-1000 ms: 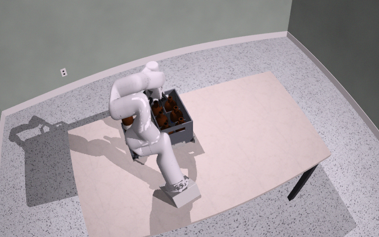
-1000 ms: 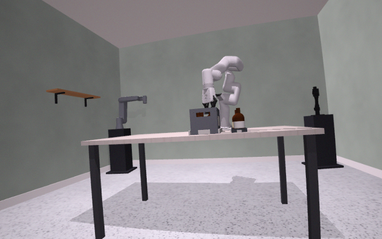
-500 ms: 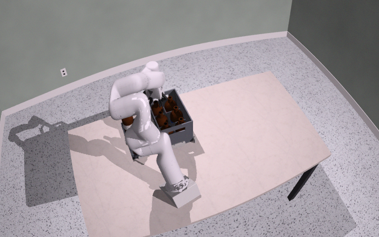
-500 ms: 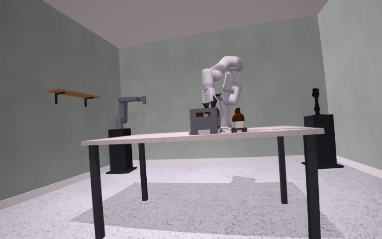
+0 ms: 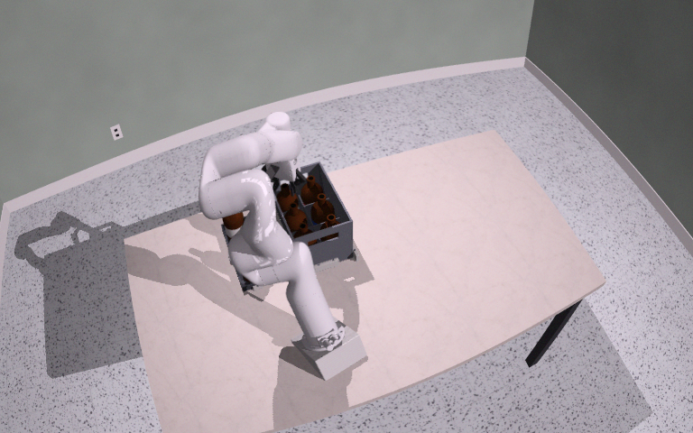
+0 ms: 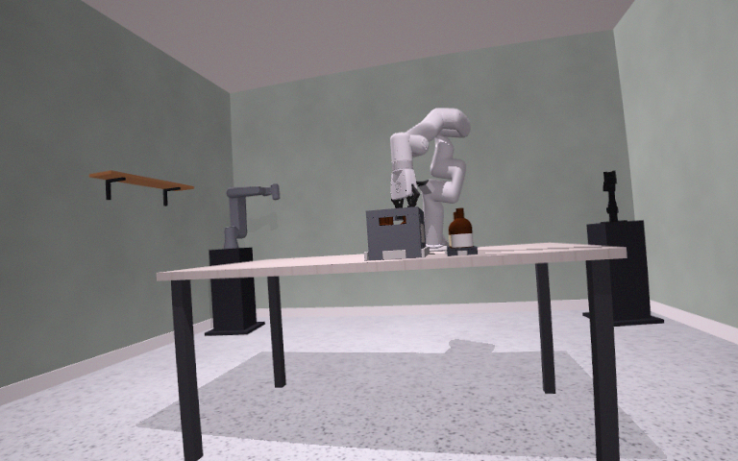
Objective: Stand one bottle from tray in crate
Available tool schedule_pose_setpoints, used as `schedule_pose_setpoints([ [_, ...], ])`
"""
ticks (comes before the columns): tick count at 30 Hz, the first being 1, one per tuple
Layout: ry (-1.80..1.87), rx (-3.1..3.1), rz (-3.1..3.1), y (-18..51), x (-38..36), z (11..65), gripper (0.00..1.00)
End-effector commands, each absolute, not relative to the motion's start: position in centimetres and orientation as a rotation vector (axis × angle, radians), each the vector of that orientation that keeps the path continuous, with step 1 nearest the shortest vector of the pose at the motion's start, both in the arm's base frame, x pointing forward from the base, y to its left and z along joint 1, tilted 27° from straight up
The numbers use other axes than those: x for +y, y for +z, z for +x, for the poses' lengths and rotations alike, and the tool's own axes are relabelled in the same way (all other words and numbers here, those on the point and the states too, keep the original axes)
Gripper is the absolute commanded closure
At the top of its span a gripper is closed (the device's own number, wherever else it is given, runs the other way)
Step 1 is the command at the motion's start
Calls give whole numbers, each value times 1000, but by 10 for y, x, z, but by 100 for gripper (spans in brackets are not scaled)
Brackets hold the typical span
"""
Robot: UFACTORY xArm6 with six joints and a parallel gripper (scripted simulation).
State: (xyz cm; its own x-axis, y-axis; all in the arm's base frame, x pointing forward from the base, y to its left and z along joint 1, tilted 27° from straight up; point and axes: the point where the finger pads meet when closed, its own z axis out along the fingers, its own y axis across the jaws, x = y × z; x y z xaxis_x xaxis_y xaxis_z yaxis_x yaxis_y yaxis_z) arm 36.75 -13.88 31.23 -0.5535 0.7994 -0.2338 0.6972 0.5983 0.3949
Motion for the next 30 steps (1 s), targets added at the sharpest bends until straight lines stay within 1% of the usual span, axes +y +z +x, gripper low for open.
schedule_pose_setpoints([
  [1,361,2437,1199,314,-139,368,35],
  [21,361,2437,1199,323,-140,363,35],
  [30,361,2437,1199,339,-141,355,35],
])
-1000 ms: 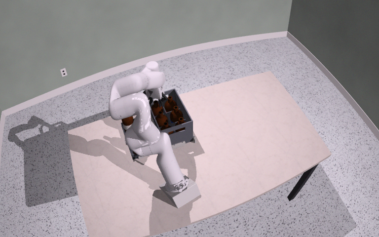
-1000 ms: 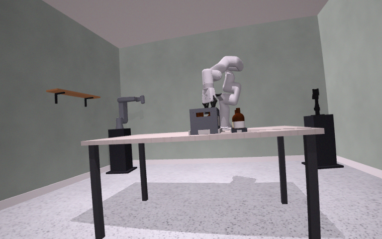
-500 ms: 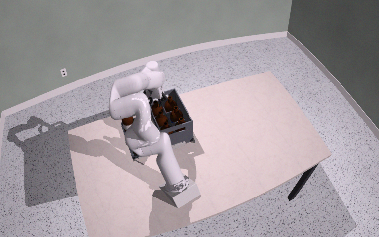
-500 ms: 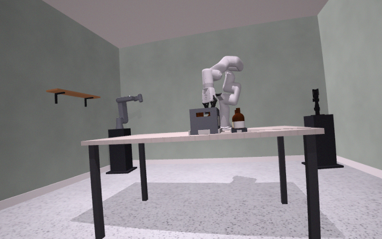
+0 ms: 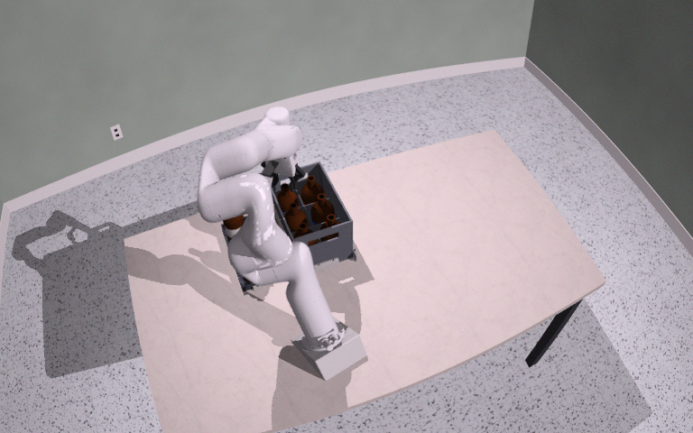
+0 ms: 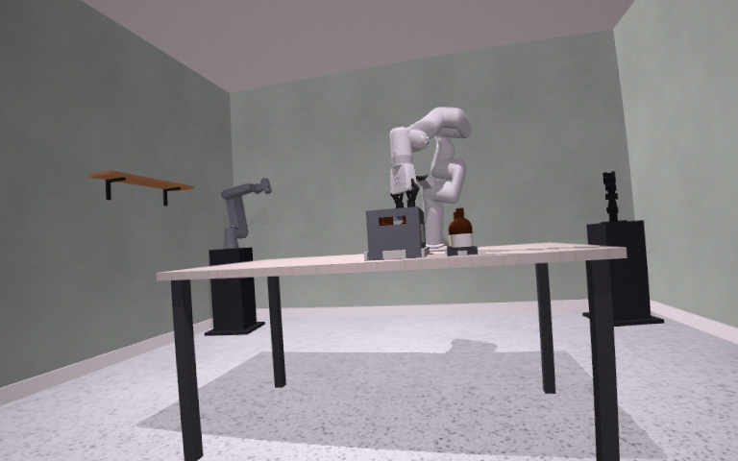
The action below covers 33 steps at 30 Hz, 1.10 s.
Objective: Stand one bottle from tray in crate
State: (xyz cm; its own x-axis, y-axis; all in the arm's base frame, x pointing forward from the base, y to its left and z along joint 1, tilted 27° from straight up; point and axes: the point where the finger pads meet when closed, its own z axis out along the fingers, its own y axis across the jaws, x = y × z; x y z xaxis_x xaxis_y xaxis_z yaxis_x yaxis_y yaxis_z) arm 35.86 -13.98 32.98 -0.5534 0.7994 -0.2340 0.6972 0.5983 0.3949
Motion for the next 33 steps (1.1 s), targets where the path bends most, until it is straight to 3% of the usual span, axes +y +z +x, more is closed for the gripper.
schedule_pose_setpoints([
  [1,361,2437,1199,341,-141,354,35],
  [33,361,2437,1199,387,-144,330,35],
])
